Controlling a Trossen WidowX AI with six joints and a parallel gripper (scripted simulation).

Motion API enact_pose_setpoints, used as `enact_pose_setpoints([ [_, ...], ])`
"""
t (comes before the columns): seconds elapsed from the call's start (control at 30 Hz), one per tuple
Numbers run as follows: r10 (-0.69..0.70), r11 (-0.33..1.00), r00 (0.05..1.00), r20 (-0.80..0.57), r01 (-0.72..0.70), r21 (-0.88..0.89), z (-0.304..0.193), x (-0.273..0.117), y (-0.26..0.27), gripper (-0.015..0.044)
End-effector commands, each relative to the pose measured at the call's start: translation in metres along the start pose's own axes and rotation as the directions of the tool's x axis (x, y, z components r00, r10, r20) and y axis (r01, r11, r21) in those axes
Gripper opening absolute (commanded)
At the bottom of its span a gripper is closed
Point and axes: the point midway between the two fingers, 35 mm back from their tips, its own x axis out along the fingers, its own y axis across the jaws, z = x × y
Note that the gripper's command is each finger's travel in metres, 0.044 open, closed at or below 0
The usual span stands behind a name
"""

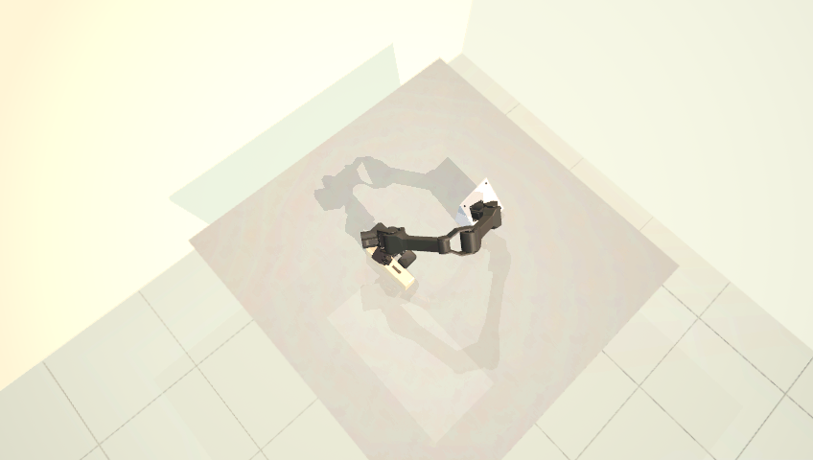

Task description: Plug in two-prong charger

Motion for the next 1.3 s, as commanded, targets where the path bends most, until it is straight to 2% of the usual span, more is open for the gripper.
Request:
enact_pose_setpoints([
  [0.0, 0.002, 1.0, 1.0, -0.002, -0.002, -0.004, -0.003, 0.001, 0.0, 0.044],
  [1.27, 0.001, 1.0, 1.0, 0.004, -0.001, -0.007, -0.024, 0.002, -0.001, 0.044],
])
